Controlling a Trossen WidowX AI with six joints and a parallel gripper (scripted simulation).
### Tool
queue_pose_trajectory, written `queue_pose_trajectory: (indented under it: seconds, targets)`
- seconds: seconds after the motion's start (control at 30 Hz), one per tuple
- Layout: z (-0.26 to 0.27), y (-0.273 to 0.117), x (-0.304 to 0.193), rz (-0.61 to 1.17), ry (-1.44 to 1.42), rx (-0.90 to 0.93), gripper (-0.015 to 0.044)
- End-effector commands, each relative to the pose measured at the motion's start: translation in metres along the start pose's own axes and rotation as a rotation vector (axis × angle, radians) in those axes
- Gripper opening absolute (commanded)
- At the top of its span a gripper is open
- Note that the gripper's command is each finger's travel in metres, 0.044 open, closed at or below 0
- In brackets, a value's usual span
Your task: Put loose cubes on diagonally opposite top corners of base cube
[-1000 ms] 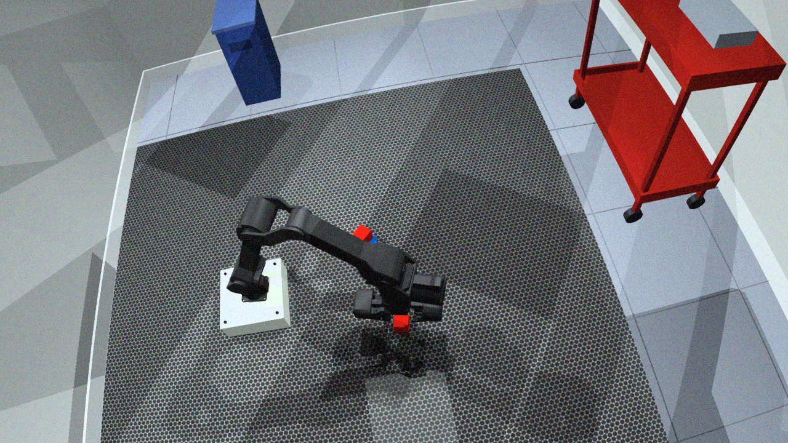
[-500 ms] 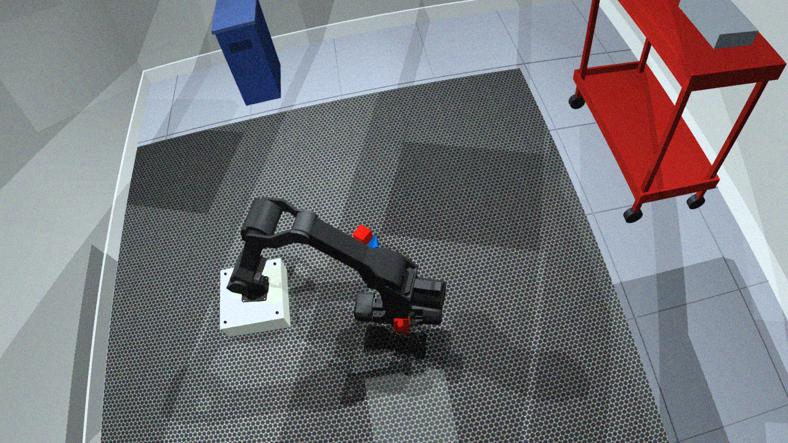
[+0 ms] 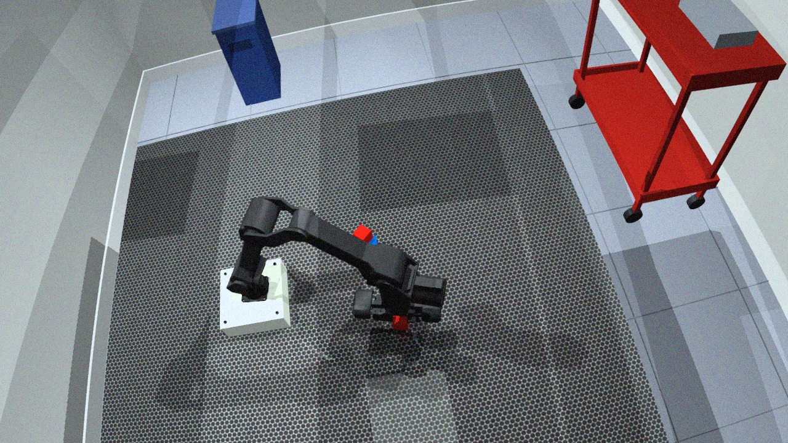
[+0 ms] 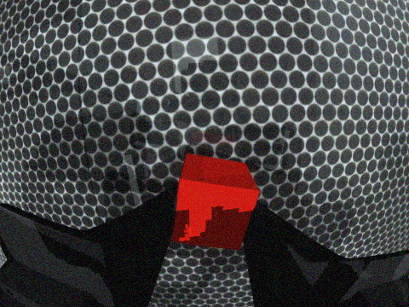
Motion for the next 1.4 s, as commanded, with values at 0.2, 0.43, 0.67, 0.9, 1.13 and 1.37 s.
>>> queue_pose_trajectory:
  seconds: [0.2, 0.43, 0.67, 0.9, 1.13, 1.37]
  targets:
    - [-0.005, -0.037, 0.0, 0.002, -0.002, -0.018, 0.0105]
    - [-0.005, -0.06, 0.0, 0.002, -0.002, -0.018, 0.0105]
    - [-0.002, -0.082, 0.0, 0.002, -0.002, -0.018, 0.0105]
    - [0.0, -0.093, 0.0, 0.002, -0.002, -0.018, 0.0105]
    - [0.004, -0.093, 0.015, -0.001, 0.146, -0.018, 0.0105]
    - [0.01, -0.092, 0.035, -0.005, 0.335, -0.017, 0.0105]
Point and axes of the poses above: the point midway between the two fingers, 35 mm back from their tips, its own y axis out along the fingers, its own z axis across the jaws, x = y × z, the point moved 2 cm from there along -y, back along the fingers, and after that the axes turned 10 degrees about y, right-handed, at the moved point
